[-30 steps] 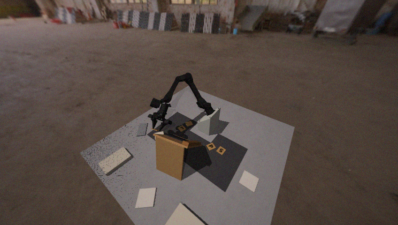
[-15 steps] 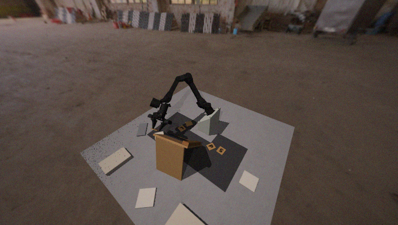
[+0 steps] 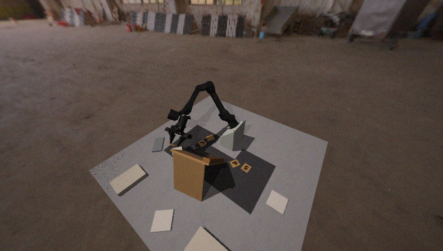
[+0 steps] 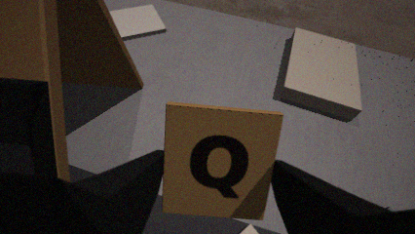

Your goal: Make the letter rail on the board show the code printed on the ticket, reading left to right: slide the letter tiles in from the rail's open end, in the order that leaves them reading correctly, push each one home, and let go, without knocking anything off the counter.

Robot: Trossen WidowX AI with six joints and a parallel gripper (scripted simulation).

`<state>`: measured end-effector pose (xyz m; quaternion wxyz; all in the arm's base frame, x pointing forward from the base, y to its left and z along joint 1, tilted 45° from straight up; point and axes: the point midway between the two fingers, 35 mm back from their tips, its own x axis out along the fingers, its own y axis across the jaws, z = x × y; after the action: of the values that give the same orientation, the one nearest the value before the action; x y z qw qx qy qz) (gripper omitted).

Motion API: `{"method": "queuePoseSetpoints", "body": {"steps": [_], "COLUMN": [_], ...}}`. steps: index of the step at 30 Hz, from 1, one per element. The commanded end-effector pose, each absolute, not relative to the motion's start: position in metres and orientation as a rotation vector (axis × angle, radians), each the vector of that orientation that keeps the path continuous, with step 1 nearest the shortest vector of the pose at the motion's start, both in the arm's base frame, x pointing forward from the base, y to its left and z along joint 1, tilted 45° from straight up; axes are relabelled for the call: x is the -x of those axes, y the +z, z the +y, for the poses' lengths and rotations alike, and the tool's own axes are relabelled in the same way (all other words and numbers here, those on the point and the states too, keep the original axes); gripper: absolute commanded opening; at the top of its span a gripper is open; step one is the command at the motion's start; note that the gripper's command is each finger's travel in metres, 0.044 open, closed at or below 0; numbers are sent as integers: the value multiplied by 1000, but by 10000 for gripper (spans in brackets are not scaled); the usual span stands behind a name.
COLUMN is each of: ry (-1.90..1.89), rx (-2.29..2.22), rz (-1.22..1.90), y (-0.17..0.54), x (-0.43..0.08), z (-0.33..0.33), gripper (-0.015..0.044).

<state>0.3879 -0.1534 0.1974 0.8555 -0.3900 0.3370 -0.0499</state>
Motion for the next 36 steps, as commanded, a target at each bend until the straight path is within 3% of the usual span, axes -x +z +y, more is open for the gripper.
{"method": "queuePoseSetpoints", "body": {"steps": [1,36], "ry": [-104,-103], "rx": [821,819], "rz": [714,715], "y": [193,179], "x": [-386,-383], "z": [-152,-140], "gripper": [0,0]}}
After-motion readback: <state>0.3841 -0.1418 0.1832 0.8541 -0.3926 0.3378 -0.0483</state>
